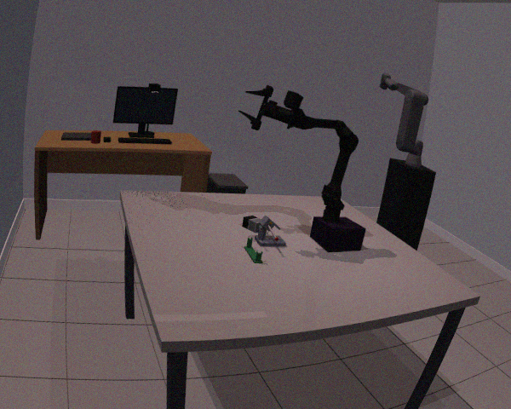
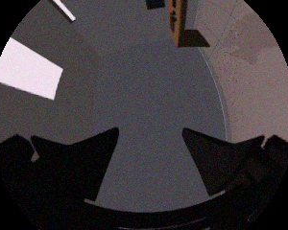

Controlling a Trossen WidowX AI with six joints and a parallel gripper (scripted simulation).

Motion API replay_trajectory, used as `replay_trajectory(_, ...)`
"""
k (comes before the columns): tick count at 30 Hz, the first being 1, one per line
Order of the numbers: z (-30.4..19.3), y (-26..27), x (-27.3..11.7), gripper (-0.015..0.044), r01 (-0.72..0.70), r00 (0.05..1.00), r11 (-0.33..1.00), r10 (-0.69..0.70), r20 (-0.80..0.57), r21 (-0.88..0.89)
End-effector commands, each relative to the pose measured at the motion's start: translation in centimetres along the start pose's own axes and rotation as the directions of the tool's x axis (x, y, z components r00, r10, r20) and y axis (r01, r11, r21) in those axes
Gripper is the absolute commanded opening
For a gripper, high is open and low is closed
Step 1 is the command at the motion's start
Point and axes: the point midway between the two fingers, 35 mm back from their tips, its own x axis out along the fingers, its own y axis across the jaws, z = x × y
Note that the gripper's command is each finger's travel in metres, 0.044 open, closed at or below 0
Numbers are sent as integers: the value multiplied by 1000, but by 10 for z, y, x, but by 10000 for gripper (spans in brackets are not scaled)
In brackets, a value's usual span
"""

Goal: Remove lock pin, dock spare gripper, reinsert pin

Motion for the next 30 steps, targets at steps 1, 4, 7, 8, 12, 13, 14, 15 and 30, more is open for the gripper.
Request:
replay_trajectory(1,-1,-2,0,374,9,1000,1000,-9,-4,-20)
replay_trajectory(4,-18,-38,1,300,114,989,949,-136,-54,-294)
replay_trajectory(7,-37,-85,-4,300,175,947,767,-302,-108,-617)
replay_trajectory(8,-42,-100,-7,300,171,926,685,-357,-122,-708)
replay_trajectory(12,-61,-159,-29,300,29,810,305,-565,-157,-952)
replay_trajectory(13,-64,-173,-36,300,-36,773,210,-614,-160,-977)
replay_trajectory(14,-67,-187,-43,300,-109,734,120,-660,-161,-987)
replay_trajectory(15,-69,-198,-51,300,-179,698,47,-698,-160,-983)
replay_trajectory(30,-66,-306,-176,300,-991,100,-101,-995,14,-92)
